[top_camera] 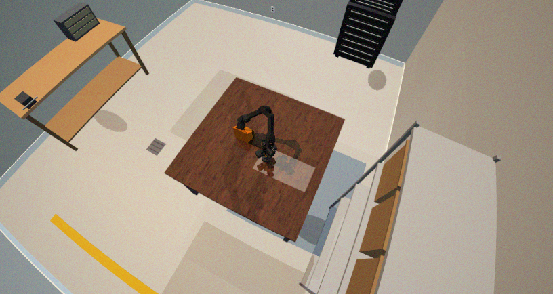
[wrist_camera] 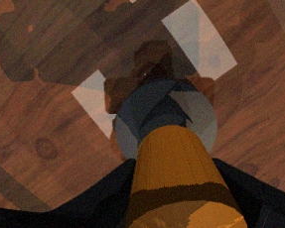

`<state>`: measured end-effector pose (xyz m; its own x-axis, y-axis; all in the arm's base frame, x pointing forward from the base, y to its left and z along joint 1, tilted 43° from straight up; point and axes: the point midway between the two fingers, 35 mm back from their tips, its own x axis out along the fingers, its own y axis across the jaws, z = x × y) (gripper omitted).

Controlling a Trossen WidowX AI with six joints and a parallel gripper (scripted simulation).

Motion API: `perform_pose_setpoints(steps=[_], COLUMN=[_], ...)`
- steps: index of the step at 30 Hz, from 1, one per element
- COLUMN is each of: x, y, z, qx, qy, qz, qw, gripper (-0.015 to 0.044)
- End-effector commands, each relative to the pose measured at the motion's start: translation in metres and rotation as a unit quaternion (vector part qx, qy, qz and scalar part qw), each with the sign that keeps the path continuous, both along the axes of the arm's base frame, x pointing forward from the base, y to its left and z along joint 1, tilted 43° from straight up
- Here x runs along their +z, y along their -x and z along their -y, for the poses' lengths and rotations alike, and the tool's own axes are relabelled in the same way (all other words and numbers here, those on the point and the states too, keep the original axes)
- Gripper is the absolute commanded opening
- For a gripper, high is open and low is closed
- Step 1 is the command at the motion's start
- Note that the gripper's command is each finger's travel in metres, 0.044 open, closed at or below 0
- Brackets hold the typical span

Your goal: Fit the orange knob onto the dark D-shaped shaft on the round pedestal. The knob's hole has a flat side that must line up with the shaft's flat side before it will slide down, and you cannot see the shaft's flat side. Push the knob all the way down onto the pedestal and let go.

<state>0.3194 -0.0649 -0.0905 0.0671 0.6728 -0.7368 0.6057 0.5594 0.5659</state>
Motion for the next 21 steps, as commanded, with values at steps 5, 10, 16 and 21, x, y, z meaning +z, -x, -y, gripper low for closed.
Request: perform_pose_setpoints(steps=[5,10,16,21], x=[-0.0004,0.0025,0.0024,0.0006], y=[-0.0009,-0.0006,-0.0006,0.0003], z=[-0.0003,0.0031,0.0034,0.0018], qx=[-0.002,-0.002,-0.048,-0.079], qy=[0.0,0.0,-0.004,-0.007], qz=[-0.001,-0.001,-0.043,-0.072], qw=[1.0,1.0,0.998,0.994], gripper=[0.0,0.0,0.0,0.0])
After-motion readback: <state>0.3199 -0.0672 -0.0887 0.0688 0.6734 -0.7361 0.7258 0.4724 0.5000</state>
